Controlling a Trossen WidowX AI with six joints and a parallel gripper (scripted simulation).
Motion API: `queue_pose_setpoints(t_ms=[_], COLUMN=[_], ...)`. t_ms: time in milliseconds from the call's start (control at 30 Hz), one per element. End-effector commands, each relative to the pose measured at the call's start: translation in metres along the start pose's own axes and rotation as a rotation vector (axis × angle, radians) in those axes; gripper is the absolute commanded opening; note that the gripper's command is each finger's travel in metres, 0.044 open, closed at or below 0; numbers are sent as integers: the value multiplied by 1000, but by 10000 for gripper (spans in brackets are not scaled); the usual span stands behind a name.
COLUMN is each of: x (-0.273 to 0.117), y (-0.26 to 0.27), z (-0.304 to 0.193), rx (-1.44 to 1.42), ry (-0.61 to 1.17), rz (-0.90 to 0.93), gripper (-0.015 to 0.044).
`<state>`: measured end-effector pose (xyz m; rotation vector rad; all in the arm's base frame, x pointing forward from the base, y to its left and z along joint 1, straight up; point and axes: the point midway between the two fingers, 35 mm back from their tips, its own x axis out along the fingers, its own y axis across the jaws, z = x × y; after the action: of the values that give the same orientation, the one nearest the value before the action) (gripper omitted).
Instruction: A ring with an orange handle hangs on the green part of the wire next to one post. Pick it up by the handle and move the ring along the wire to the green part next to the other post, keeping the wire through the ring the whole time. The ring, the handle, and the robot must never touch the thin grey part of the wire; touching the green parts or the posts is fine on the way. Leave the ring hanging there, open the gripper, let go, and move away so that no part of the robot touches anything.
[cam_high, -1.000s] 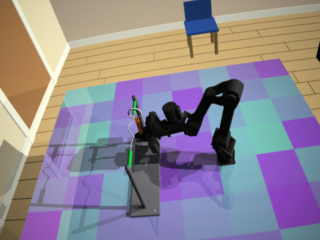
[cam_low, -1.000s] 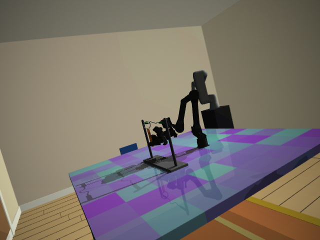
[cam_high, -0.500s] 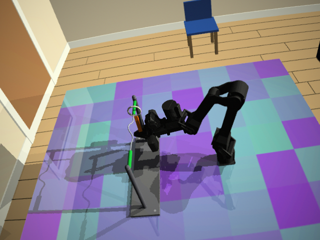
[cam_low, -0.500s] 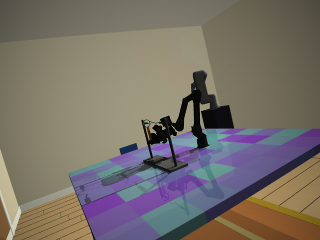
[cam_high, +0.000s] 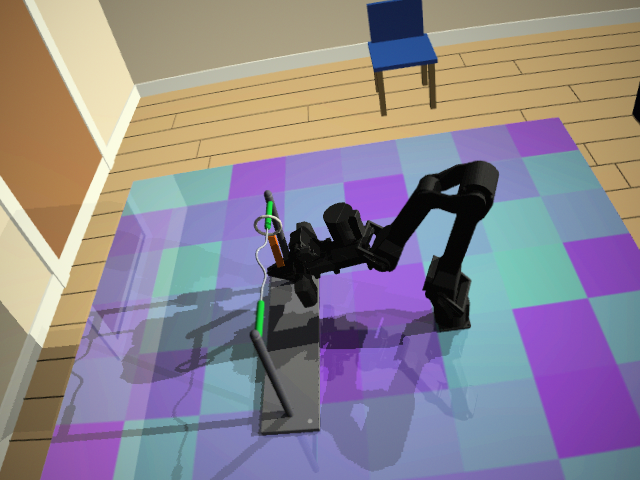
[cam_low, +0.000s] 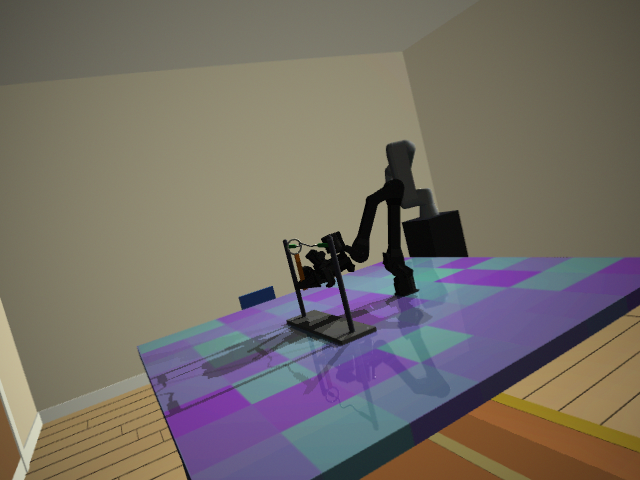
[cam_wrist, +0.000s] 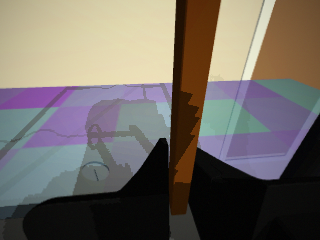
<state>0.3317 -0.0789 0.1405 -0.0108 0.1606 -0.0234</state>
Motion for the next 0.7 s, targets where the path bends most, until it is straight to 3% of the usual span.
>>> queue_pose_setpoints(t_ms=[0,333,667], x=[0,-1,-15], y=[4,12,20], z=[1,1,1], rx=[3,5,13], ry=[-2,10,137], rz=[0,0,-3], gripper=[-150,-150,-150])
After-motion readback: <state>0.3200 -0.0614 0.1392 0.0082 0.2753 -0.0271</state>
